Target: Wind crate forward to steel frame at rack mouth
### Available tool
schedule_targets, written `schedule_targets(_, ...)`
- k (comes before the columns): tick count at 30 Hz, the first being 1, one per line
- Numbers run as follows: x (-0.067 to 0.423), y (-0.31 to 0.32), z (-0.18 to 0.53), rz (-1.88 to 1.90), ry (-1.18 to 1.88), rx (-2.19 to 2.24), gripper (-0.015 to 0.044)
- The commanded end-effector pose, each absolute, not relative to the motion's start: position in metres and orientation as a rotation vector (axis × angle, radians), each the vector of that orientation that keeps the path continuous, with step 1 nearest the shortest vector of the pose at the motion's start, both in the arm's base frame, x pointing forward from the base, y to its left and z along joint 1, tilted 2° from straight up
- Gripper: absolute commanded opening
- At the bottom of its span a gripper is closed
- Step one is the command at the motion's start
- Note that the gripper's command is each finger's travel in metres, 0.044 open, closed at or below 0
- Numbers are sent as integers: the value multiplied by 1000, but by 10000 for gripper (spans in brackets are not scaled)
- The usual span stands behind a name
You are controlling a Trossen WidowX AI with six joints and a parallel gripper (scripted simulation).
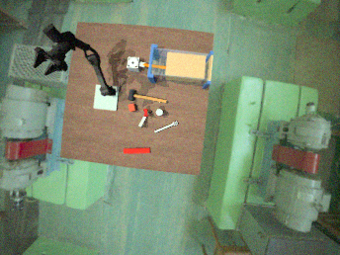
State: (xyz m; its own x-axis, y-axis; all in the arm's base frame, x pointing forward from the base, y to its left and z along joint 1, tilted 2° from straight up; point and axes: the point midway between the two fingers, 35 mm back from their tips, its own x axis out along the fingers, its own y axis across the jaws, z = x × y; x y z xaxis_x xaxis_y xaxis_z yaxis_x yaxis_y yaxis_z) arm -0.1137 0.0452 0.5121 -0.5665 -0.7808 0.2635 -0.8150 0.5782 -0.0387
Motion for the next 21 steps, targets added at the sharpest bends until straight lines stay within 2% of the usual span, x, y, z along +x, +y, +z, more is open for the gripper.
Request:
schedule_targets(1, -113, 42, 513, 212, -2589, 1337, 426)
schedule_targets(2, -111, 34, 514, 160, -2578, 1356, 440)
schedule_targets(10, -64, -91, 510, -605, -2236, 1610, 440)
schedule_targets(21, 47, -228, 443, -1380, -1346, 1796, 440)
